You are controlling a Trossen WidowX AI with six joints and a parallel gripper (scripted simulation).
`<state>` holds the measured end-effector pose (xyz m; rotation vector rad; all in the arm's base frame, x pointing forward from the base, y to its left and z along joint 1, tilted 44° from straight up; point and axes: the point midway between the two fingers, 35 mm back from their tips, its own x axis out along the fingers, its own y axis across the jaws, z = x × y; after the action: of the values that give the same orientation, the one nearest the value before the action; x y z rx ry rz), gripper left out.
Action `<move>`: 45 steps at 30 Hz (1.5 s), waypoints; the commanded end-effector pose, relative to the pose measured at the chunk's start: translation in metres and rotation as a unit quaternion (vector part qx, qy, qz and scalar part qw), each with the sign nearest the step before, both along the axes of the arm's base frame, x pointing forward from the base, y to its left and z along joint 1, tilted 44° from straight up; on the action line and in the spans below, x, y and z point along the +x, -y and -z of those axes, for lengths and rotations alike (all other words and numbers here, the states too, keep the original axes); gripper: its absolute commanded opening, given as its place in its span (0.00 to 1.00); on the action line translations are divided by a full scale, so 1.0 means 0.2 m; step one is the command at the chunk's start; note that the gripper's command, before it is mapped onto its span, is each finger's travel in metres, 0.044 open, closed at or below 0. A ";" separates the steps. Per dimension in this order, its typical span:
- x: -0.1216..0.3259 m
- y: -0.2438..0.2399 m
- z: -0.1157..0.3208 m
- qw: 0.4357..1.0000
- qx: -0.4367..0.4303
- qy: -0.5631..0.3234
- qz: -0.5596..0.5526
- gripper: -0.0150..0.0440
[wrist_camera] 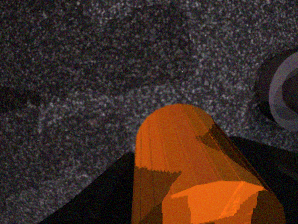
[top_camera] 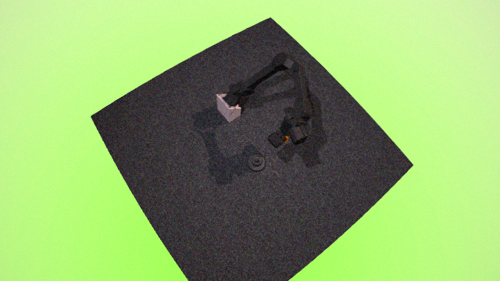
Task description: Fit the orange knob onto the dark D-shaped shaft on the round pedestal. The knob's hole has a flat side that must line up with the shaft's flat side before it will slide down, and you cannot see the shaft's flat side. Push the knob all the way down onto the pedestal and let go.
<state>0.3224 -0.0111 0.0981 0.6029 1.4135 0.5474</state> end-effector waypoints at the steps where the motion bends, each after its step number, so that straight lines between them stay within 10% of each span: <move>1: 0.01 0.05 0.06 1.000 -0.002 0.000 0.001 0.25; 45: -0.08 0.41 0.63 1.000 0.000 -0.002 0.002 0.25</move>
<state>0.3076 -0.0898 -0.0224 0.6113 1.4186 0.5433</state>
